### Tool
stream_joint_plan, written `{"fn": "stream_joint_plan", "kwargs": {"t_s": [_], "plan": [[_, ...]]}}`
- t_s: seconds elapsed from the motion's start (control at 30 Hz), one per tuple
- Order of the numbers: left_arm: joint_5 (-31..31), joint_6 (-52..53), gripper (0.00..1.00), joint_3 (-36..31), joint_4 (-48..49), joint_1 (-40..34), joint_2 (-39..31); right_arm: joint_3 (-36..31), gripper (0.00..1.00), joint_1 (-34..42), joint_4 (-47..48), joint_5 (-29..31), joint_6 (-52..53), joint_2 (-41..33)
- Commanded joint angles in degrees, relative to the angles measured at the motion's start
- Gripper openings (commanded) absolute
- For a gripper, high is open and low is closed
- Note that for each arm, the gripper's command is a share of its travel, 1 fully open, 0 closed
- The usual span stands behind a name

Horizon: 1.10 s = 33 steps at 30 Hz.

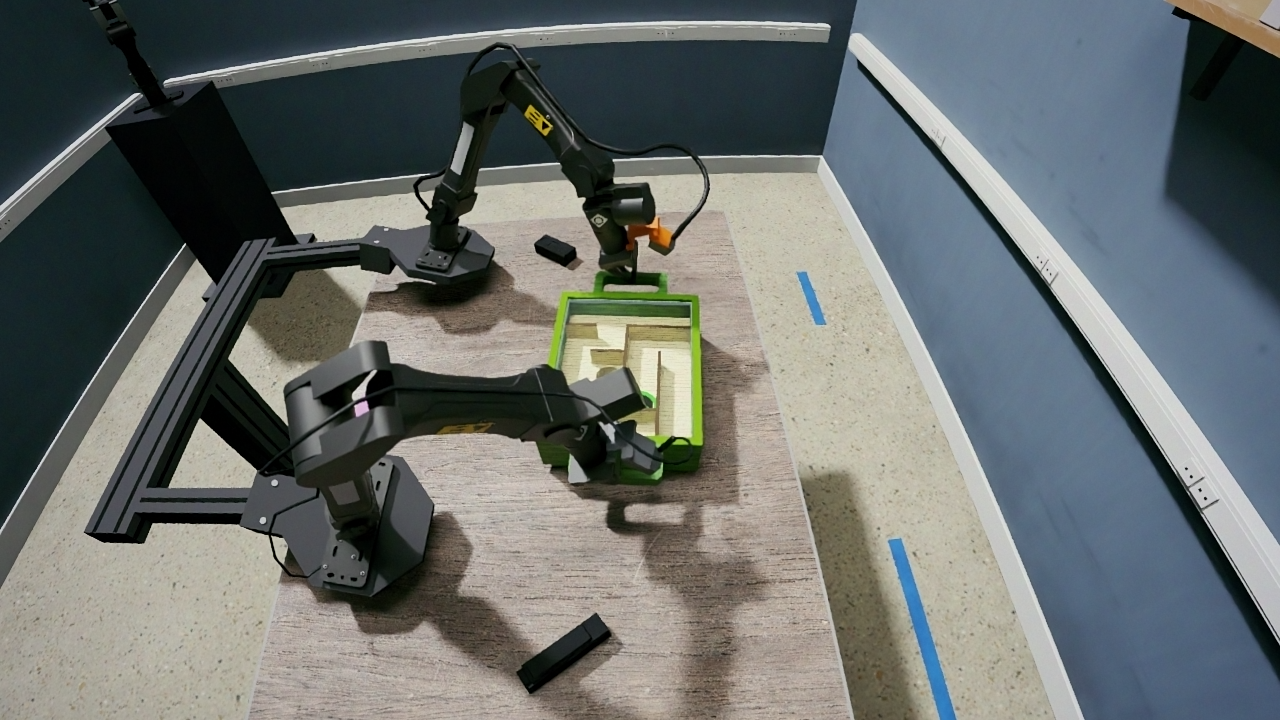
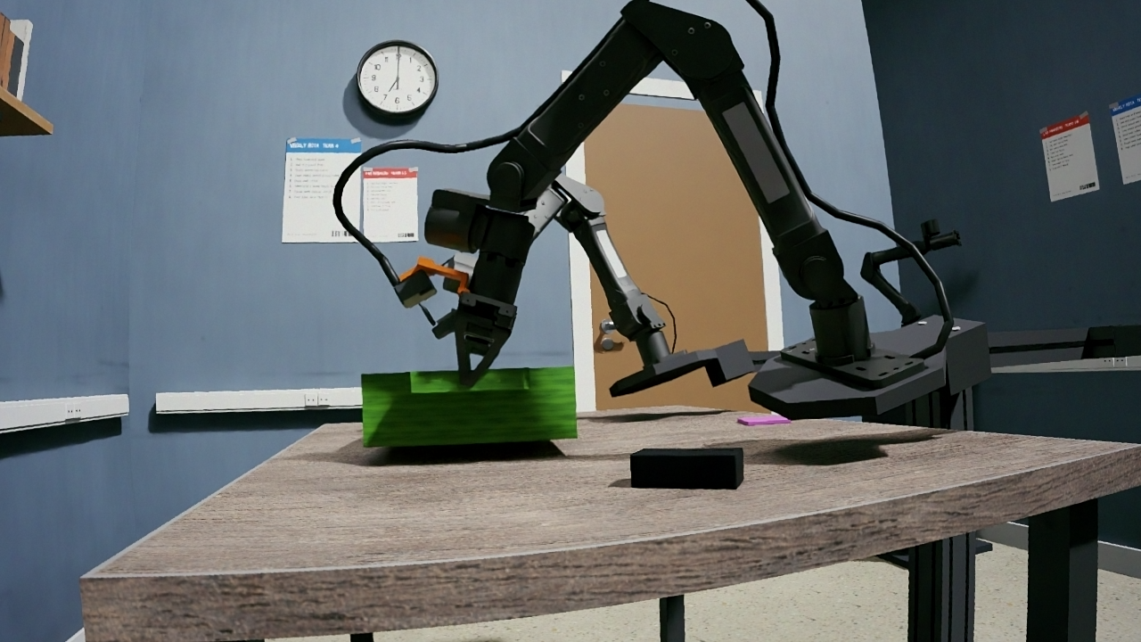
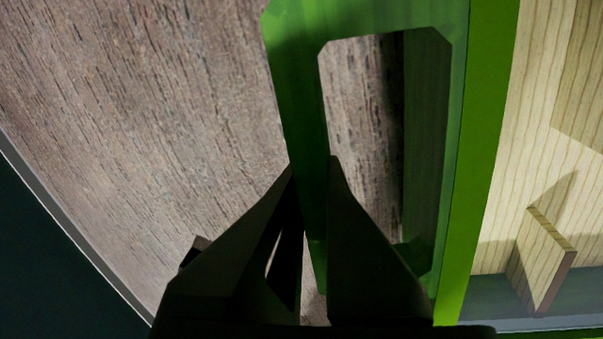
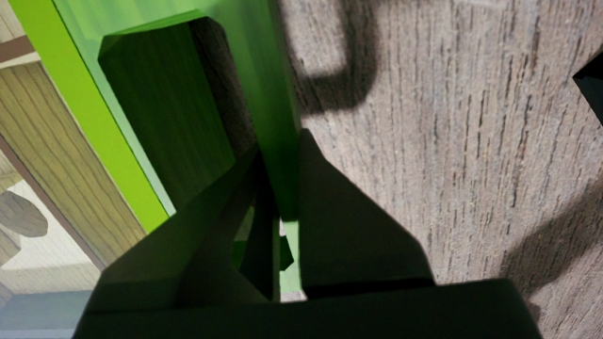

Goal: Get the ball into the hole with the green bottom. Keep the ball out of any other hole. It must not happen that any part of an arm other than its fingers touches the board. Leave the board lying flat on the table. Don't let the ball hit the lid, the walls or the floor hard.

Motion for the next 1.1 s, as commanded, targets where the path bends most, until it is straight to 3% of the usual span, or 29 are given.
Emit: {"fn": "stream_joint_plan", "kwargs": {"t_s": [0.0, 0.1, 0.13, 0.23, 0.3, 0.33, 0.43, 0.53, 0.63, 0.83, 0.9, 1.0, 1.07], "plan": [[2.37, 1.97, 0.00, -1.85, 5.51, 1.17, -3.23, 4.10, 0.00, 2.88, -1.63, 4.84, 1.21, -2.79], [4.57, 2.40, 0.00, 0.95, 5.55, 2.12, -3.38, 6.24, 0.00, 3.80, -5.65, 6.08, 1.86, 0.64], [4.80, 2.63, 0.00, -3.04, 7.46, 2.36, -2.96, 6.47, 0.00, 4.18, -4.69, 6.91, 2.09, -0.77], [3.23, 0.83, 0.00, 1.50, 2.78, 1.04, -2.74, 7.31, 0.00, 3.69, -5.03, 4.33, 0.93, 1.36], [-0.33, 0.48, 0.00, 0.73, 6.07, -0.07, -3.55, 2.73, 0.00, 1.51, 2.71, 2.49, -0.67, -2.13], [-0.53, -0.08, 0.00, 1.58, 2.56, -0.29, -3.31, 2.96, 0.00, 1.00, 1.81, 1.21, -0.80, -2.07], [0.67, 0.54, 0.00, 1.69, 4.31, -0.28, -3.46, 4.03, 0.00, 1.46, 0.26, 2.77, -0.02, -1.75], [-2.88, -1.09, 0.00, 2.25, -0.12, -1.68, -3.18, 0.86, 0.00, -0.48, 4.46, -1.30, -1.88, -1.90], [-4.17, -1.24, 0.00, 2.86, 0.31, -2.65, -3.36, -0.33, 0.00, -0.99, 6.75, -1.59, -2.51, -2.75], [-2.52, -0.41, 0.00, 4.88, -1.53, -2.57, -0.71, 2.56, 0.00, -0.43, 3.16, -0.32, -1.76, -2.25], [1.78, 0.49, 0.00, 5.46, -1.13, 0.36, -0.11, 4.88, 0.00, 1.21, -3.82, 1.68, 0.22, 0.32], [-0.35, 0.09, 0.00, 5.02, -0.03, -0.30, -1.46, 4.71, 0.00, 1.34, -0.21, 0.97, -0.48, -0.96], [3.30, 1.17, 0.00, 5.29, 0.67, 1.38, -1.65, 6.74, 0.00, 1.96, -6.29, 3.28, 1.15, 1.53]]}}
